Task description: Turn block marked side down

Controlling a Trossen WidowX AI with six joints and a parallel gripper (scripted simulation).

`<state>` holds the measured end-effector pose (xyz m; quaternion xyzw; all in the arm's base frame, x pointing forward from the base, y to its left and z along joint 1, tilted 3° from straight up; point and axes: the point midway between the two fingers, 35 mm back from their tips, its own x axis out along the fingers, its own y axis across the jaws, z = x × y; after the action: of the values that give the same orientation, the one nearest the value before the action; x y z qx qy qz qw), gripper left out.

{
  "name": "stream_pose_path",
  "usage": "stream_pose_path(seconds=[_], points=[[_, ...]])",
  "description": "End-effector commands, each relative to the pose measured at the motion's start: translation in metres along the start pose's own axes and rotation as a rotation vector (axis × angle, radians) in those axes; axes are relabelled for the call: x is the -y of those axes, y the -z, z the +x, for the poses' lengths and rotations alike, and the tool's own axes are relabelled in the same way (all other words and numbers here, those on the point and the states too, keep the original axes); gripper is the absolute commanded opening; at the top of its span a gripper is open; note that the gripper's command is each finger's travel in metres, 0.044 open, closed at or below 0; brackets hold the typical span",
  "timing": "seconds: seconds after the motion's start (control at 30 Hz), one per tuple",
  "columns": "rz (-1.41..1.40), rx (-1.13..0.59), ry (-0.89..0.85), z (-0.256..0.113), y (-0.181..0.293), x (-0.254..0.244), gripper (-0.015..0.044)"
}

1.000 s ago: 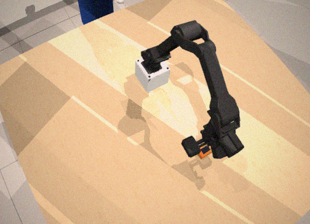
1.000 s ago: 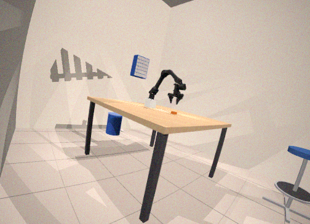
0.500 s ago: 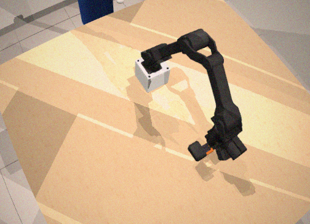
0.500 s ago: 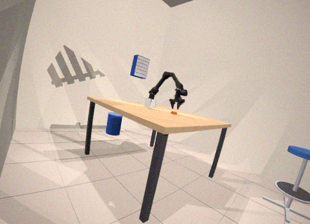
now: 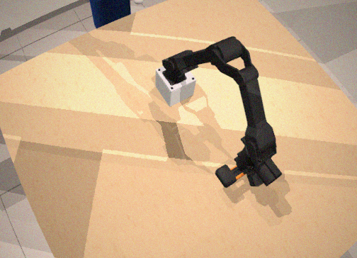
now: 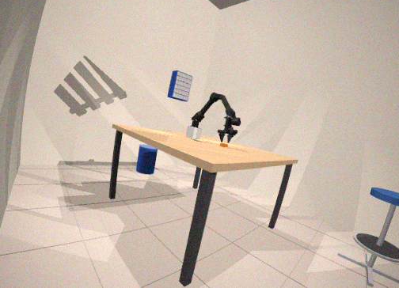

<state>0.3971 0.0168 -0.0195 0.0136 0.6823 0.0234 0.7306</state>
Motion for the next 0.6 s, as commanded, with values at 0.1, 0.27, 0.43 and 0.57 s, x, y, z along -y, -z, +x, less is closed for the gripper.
stream_pose_path(seconds=[0.1, 0.27, 0.43, 0.57], points=[[0.004, -0.017, -0.005, 0.015, 0.005, -0.001, 0.044], [0.004, -0.017, -0.005, 0.023, 0.005, -0.001, 0.044], [0.004, -0.017, -0.005, 0.025, 0.005, -0.001, 0.0387], [0.004, -0.017, -0.005, 0.025, 0.005, -0.001, 0.0302]])
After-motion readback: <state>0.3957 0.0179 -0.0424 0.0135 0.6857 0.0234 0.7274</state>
